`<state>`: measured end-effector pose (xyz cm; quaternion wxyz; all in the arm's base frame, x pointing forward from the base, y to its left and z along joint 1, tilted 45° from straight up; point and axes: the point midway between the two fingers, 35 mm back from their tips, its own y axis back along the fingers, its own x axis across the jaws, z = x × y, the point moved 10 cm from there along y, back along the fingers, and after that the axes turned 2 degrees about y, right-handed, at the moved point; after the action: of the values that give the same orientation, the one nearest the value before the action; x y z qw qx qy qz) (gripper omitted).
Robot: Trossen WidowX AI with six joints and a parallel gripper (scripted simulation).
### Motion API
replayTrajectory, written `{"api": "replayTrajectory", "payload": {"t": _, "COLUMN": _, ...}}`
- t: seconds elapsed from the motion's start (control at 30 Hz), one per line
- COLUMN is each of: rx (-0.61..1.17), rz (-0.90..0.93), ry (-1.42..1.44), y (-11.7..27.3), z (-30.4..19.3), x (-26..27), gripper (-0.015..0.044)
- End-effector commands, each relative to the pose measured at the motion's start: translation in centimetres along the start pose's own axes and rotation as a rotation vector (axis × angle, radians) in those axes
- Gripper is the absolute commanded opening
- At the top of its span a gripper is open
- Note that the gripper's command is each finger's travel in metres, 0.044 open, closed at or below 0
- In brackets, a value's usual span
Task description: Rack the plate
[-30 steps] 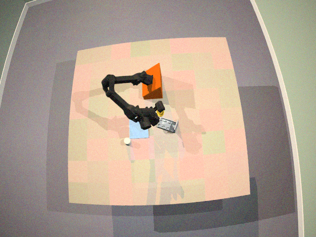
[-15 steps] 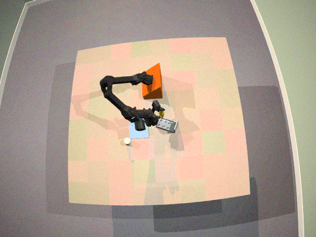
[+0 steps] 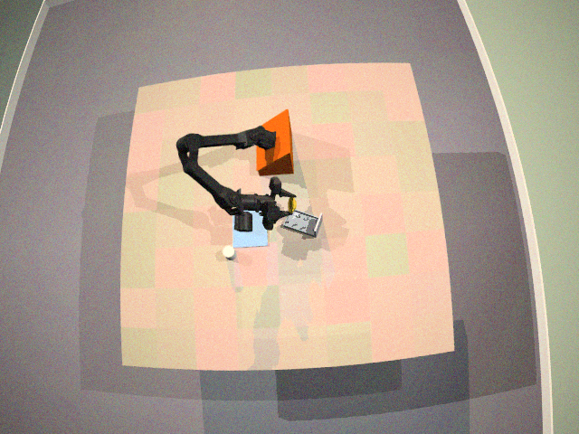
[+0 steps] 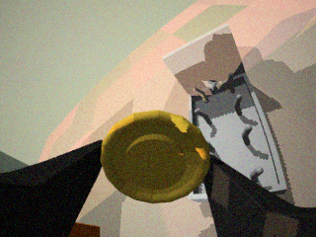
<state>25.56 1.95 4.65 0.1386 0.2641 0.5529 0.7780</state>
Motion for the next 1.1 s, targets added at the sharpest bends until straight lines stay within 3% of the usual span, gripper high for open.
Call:
{"api": "replayTrajectory", "payload": {"t": 0.0, "rx": -0.063, "rz": -0.002, "ry": 0.079, "y": 0.1, "z": -0.8, "x": -0.2, "gripper": 0.0000}}
{"api": "replayTrajectory", "payload": {"t": 0.73, "rx": -0.391, "rz": -0.208, "ry": 0.582, "y": 0.8, "z": -5.6, "x": -1.2, "gripper": 0.0000}}
{"api": "replayTrajectory", "payload": {"t": 1.07, "rx": -0.439, "rz": -0.284, "ry": 0.687, "y": 1.0, "z": -6.6, "x": -1.3, "gripper": 0.0000}}
